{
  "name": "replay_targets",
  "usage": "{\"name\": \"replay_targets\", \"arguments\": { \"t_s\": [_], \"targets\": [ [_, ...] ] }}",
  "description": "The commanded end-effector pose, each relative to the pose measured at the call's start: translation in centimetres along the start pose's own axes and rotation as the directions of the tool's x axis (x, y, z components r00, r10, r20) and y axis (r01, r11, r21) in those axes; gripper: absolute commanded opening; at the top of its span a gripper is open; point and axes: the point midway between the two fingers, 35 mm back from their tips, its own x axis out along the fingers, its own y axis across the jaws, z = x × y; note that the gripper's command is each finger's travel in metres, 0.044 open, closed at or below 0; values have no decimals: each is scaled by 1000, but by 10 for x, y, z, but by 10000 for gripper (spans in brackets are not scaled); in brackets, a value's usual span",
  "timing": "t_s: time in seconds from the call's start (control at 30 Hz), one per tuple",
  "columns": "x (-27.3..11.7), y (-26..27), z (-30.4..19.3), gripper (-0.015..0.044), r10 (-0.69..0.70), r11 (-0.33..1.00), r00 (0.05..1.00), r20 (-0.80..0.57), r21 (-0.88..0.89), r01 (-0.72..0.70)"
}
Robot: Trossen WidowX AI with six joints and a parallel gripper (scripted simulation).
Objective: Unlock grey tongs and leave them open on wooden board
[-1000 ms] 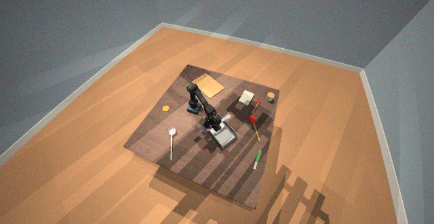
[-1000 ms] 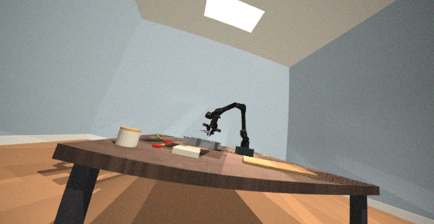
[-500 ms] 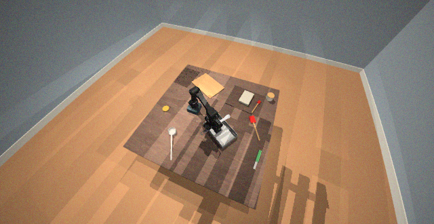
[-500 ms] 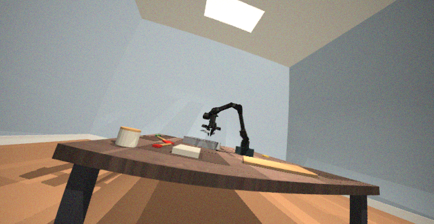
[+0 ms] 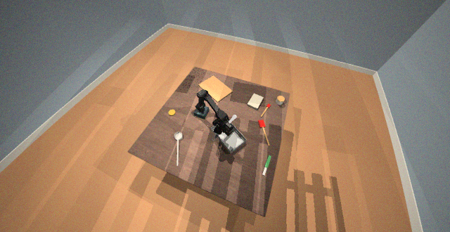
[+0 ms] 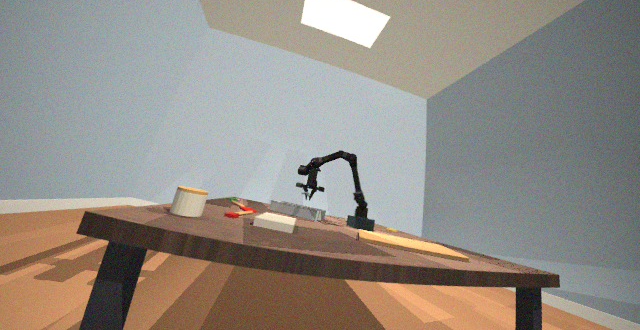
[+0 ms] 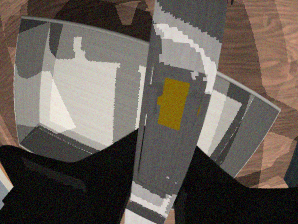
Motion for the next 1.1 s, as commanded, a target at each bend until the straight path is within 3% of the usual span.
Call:
{"name": "replay_targets", "arguments": {
  "t_s": [0.0,0.23,0.47,0.77,1.07],
  "targets": [
    [-1,2,-11,-150,0,989,1000,0,-148,0],
    [-2,6,-35,-150,1,898,1000,-4,-441,-2],
    [-3,8,-58,-150,-1,721,1000,-6,-693,-3],
    [-4,9,-89,-150,0,397,1000,-11,-918,-10],
    [-5,8,-118,-150,0,16,1000,-13,-1000,-13]
  ]
}}
